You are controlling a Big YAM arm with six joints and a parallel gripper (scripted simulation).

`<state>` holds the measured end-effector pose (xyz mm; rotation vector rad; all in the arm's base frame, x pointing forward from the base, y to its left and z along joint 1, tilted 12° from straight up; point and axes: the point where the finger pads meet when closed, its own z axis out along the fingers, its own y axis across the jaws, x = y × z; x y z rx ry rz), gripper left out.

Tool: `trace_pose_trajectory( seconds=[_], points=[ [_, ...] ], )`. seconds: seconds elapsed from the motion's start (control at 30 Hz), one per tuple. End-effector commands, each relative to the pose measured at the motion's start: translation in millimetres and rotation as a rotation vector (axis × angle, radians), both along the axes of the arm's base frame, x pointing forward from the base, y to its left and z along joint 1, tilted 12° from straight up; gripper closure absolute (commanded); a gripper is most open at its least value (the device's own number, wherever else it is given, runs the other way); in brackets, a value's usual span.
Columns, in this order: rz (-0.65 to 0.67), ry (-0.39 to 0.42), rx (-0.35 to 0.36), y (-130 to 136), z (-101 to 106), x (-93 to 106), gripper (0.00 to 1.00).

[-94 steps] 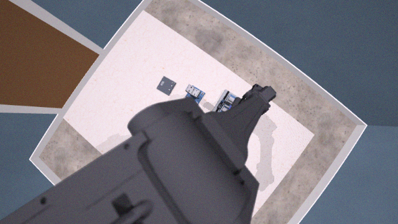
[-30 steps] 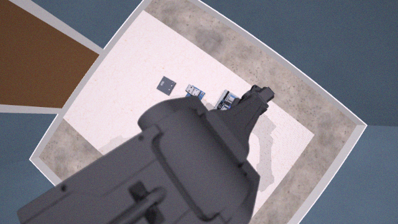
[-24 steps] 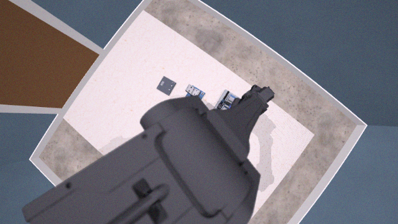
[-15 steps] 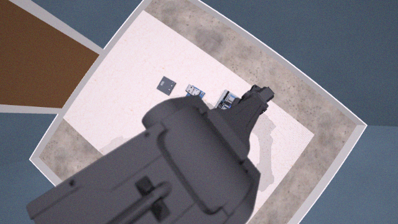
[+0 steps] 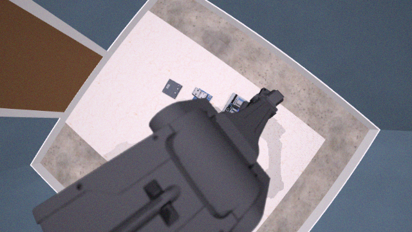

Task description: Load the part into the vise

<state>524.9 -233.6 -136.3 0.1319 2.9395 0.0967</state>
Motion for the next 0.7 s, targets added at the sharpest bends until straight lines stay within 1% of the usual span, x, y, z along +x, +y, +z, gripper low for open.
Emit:
trace_pose_trajectory(
  seconds=[0.0,0.13,0.67],
  points=[
    [-0.005,-0.027,-0.014,-2.6,2.5,19.5,1.0],
    [-0.005,-0.034,-0.017,-3.3,5.5,21.6,1.0],
    [-0.005,-0.031,-0.016,-3.0,4.2,20.8,1.0]
  ],
)
